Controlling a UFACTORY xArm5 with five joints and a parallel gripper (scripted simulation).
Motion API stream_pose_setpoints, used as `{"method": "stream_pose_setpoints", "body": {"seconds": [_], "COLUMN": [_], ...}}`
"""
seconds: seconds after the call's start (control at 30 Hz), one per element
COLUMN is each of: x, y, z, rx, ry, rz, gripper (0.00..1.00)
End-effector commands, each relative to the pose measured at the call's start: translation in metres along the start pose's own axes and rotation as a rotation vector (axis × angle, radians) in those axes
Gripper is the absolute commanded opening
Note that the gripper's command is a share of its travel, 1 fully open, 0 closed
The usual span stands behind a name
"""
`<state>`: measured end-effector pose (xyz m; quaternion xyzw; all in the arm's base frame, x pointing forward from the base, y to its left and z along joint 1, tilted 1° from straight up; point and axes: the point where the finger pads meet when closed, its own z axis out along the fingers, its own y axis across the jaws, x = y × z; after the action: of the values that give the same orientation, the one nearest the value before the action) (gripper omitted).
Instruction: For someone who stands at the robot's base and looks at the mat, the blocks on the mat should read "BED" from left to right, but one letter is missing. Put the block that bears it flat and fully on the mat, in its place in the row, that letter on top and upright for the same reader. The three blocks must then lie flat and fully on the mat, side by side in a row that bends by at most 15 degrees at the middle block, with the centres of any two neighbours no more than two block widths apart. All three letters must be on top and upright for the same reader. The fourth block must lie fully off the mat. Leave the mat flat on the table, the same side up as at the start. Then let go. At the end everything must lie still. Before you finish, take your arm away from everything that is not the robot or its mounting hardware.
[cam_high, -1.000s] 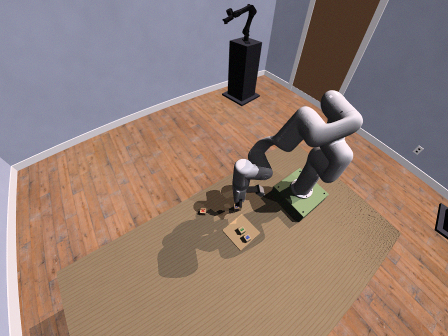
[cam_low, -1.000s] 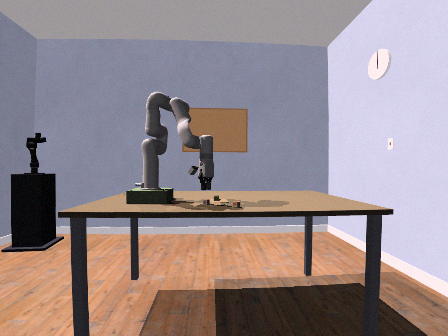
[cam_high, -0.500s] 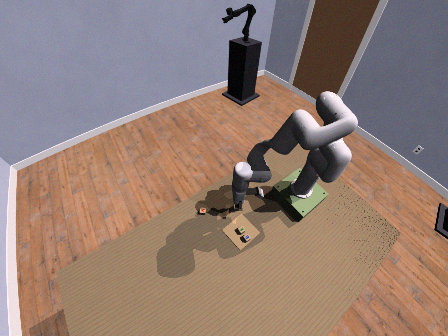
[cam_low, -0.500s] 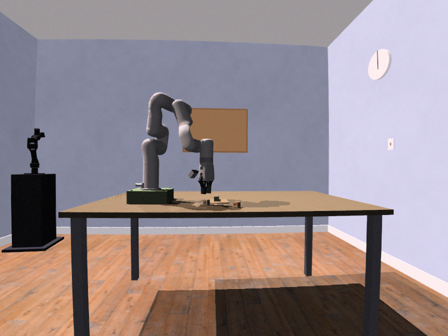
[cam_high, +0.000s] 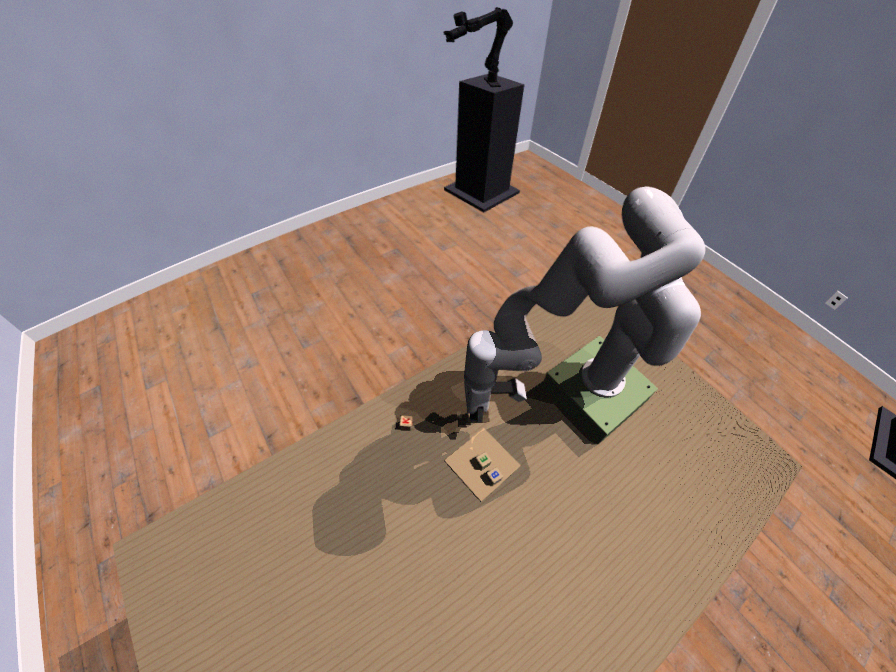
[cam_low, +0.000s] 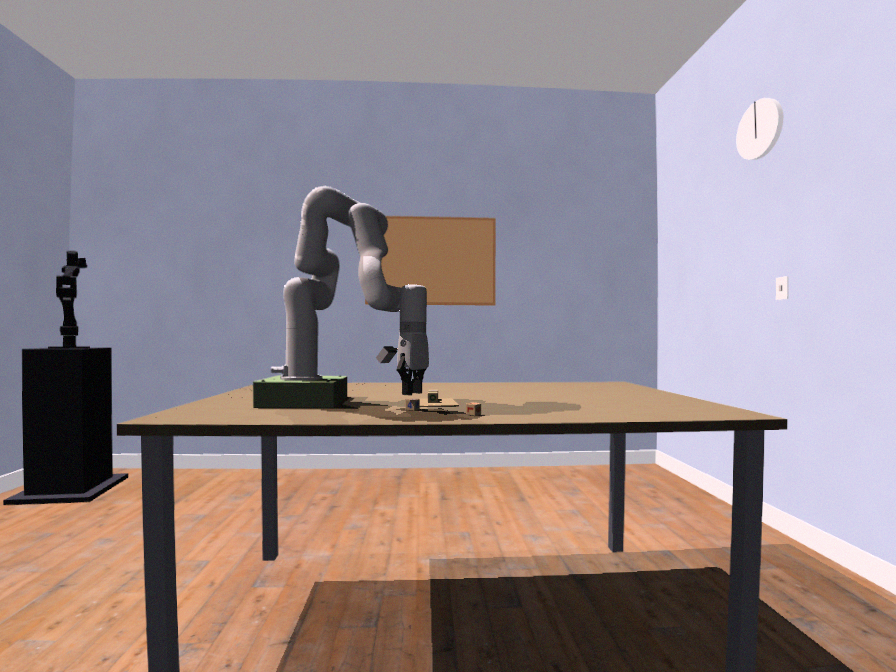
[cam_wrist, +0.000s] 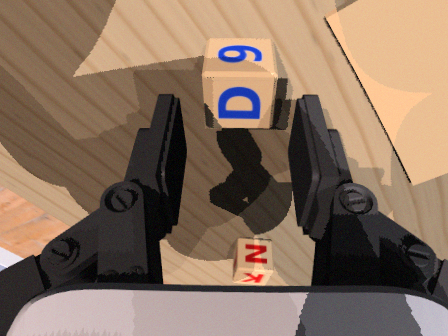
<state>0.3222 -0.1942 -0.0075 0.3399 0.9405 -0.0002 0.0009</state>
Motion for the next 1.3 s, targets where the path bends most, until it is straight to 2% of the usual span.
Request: {"method": "stream_pose_setpoints", "body": {"seconds": [0.0, 1.27], "x": [-0.0014, -0.0014], "y": [0.0003, 0.0005], "z": [0.0009, 0.0062], "rx": [-0.001, -0.001], "ry": [-0.003, -0.003], "rz": [0.0, 0.0], "gripper": [0.47, 0.47]}}
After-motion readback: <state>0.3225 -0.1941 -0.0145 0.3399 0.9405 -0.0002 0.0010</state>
